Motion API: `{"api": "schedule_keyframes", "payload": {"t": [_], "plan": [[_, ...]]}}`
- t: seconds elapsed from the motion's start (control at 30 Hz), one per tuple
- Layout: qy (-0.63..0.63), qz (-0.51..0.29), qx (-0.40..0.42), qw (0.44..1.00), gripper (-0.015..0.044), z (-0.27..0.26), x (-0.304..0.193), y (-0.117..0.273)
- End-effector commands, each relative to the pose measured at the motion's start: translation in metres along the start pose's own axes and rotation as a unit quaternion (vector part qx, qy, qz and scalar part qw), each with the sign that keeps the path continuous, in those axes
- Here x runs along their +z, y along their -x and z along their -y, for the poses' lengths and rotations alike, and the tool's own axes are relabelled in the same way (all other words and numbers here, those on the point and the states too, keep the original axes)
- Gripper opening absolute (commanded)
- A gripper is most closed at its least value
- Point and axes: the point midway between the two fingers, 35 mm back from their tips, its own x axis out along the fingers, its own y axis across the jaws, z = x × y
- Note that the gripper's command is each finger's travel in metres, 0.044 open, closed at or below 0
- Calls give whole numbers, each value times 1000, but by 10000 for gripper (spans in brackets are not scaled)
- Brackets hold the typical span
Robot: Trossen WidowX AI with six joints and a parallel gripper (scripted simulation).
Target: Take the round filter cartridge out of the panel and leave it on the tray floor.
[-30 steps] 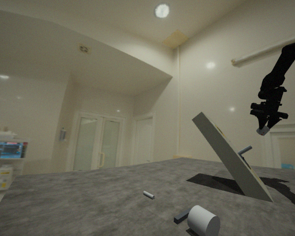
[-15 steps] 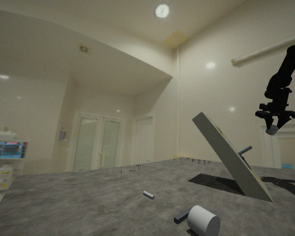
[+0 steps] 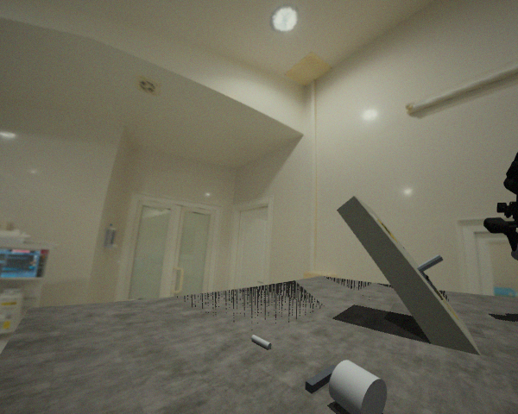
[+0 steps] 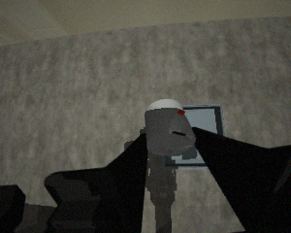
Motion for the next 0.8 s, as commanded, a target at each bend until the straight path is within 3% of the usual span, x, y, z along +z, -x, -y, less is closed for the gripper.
{"api": "schedule_keyframes", "payload": {"t": [0.0, 0.27, 0.53, 0.77], "plan": [[-49, 3, -30, 998, 0, 28, -13, -18], [-130, -5, -78, 988, 0, 69, -49, -49], [-132, -5, -80, 988, 0, 70, -50, -50], [-132, -5, -80, 988, 0, 71, -63, -78]]}}
